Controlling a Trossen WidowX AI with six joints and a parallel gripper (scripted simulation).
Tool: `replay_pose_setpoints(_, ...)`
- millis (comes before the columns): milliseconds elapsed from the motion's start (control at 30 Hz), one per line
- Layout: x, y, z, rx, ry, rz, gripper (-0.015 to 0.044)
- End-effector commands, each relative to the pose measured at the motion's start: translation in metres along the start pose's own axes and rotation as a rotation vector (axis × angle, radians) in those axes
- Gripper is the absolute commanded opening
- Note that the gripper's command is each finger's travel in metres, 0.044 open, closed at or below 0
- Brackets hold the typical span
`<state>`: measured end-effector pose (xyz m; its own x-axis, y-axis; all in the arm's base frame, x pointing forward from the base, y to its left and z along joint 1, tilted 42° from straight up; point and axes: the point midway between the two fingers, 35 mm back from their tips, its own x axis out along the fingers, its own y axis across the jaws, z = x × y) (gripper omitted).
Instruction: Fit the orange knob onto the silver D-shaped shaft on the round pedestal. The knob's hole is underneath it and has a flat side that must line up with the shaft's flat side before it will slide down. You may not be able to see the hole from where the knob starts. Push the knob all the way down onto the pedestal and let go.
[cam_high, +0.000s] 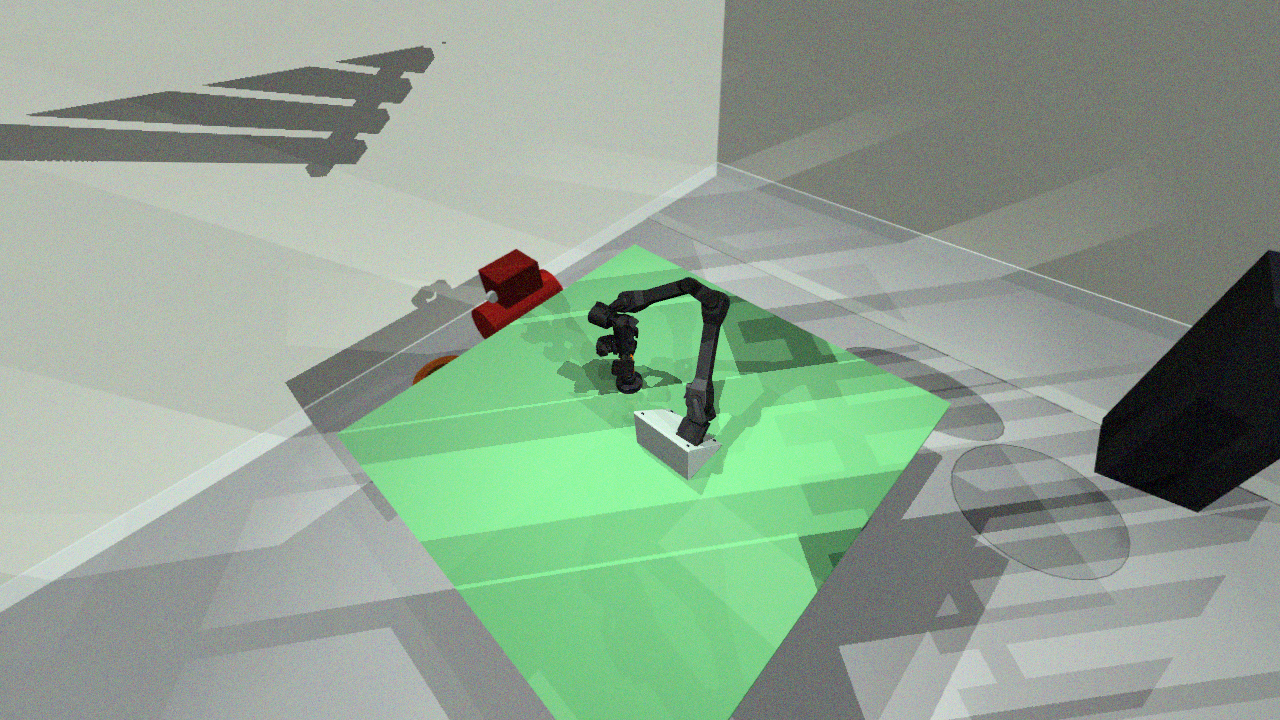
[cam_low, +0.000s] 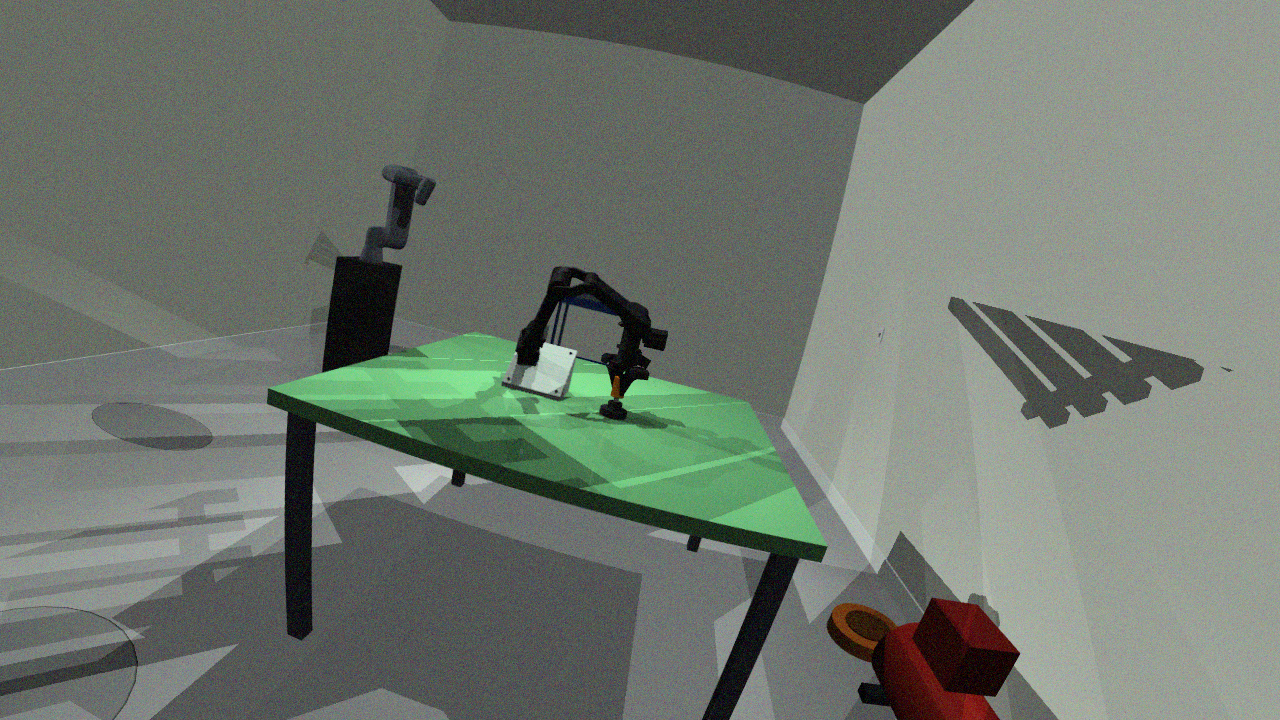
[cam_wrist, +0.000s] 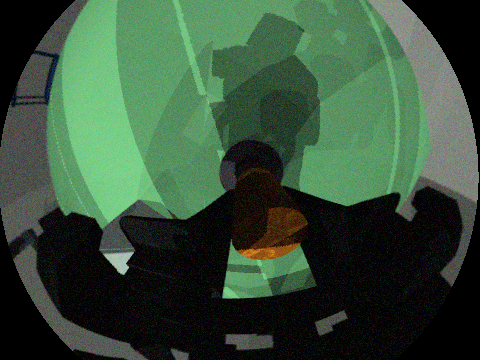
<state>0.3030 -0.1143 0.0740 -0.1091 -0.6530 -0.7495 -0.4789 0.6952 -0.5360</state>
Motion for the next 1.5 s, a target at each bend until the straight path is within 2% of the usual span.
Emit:
replay_pose_setpoints(0,0.0012,-0.0002,0.0002,0.002,0.001,-0.001,0.0000)
replay_pose_setpoints(600,-0.0040,-0.0013,0.0011,0.002,0.000,-0.001,0.0000)
replay_pose_setpoints(867,-0.0031,-0.0031,0.0010,0.212,0.000,-0.001,0.0000)
replay_pose_setpoints(1467,-0.0003,0.0010,0.0000,0.212,0.000,-0.001,0.0000)
